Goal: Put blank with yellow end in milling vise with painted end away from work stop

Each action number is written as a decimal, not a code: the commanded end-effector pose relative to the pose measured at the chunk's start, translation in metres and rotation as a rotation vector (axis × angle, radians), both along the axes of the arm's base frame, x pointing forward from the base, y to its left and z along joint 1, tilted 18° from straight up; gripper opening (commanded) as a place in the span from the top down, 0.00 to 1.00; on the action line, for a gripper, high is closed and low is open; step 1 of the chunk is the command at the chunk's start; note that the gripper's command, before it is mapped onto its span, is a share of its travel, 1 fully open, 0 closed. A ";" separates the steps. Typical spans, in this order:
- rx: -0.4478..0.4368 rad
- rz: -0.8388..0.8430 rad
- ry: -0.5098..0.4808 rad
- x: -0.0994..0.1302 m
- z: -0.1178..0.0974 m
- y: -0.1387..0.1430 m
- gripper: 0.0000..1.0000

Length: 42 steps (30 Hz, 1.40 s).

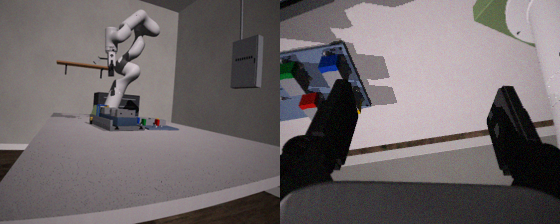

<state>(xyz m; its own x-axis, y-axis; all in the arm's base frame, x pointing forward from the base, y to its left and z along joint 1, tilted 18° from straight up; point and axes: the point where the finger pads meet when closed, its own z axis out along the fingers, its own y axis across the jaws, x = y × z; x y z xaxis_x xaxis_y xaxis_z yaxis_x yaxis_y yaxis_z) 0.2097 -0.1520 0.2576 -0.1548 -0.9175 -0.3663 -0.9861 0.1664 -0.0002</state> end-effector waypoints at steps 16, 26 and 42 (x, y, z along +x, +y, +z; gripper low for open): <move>-0.106 0.097 -0.136 0.041 0.019 0.036 0.00; -0.115 0.106 -0.149 0.050 0.024 0.045 0.00; -0.117 0.107 -0.151 0.081 0.038 0.073 0.00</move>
